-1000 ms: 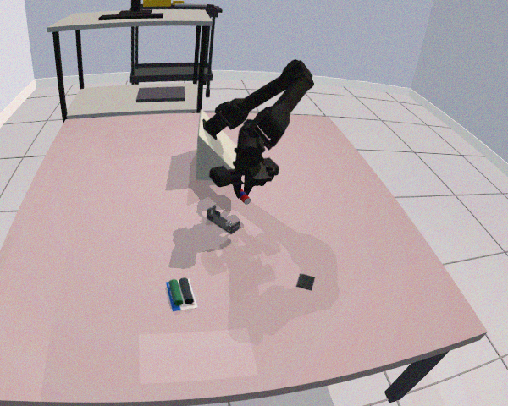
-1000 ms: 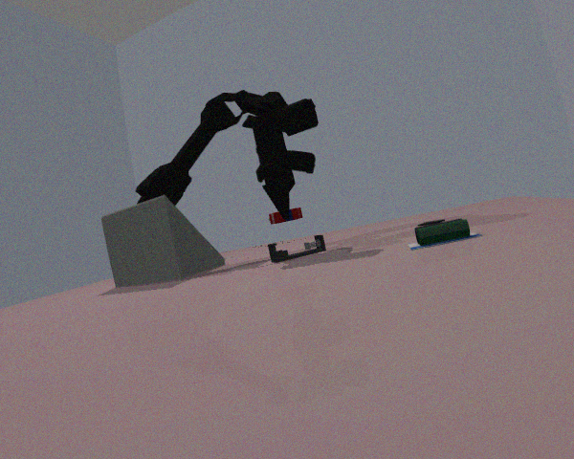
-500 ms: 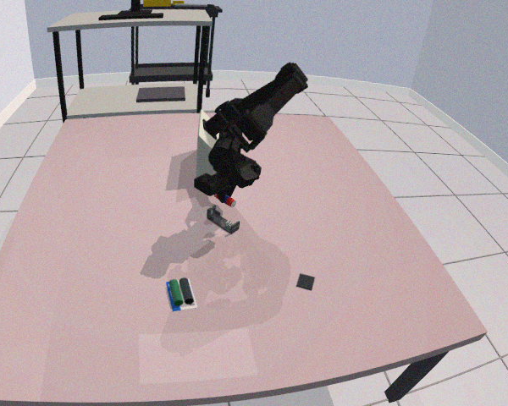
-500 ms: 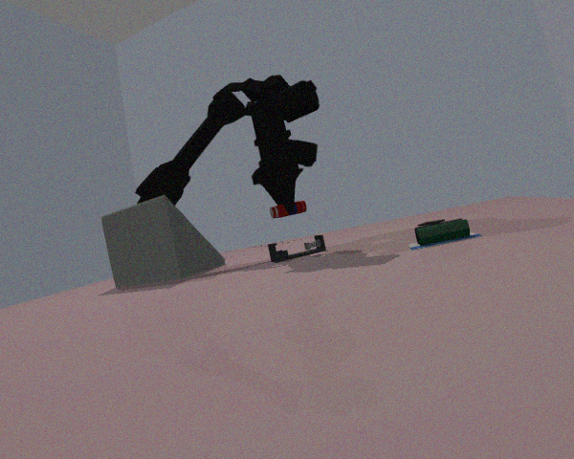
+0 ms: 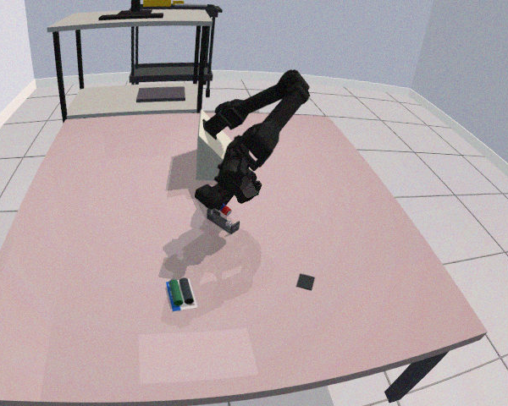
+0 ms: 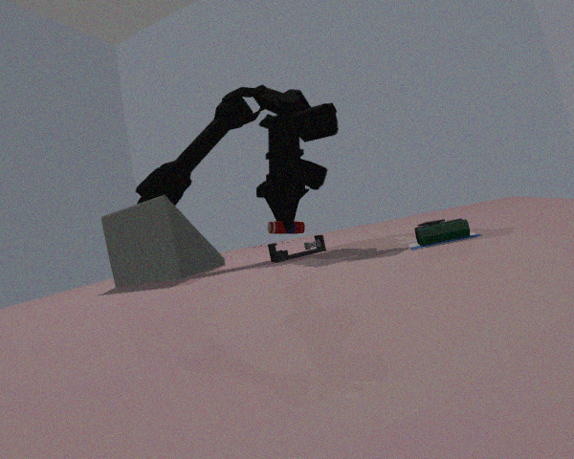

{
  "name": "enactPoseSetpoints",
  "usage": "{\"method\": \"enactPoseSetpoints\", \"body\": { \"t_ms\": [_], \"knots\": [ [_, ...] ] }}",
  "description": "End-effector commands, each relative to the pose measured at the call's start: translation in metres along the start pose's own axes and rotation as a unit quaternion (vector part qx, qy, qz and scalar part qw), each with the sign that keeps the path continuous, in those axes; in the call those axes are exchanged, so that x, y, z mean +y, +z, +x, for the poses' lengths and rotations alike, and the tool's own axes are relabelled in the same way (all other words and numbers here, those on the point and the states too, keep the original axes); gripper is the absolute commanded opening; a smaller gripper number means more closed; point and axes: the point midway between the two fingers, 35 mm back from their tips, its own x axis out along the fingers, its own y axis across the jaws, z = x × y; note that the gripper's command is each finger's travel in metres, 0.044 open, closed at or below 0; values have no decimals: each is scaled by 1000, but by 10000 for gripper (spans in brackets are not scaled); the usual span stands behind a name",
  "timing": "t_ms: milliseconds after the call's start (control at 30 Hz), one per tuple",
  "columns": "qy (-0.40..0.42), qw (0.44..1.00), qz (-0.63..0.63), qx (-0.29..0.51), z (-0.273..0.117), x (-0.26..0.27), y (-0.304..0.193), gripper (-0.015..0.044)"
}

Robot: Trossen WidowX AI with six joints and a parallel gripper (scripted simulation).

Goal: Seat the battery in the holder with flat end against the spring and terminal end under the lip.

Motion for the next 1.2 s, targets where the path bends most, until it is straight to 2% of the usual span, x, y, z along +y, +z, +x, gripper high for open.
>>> {"method": "enactPoseSetpoints", "body": {
  "t_ms": [0, 233, 1167],
  "knots": [
    [0, 999, 5, 32, 10, -1, -1, 68],
    [2, 999, 5, 38, 10, -1, -1, 68],
    [3, 988, 2, 156, 24, 0, 12, 68]
  ]
}}
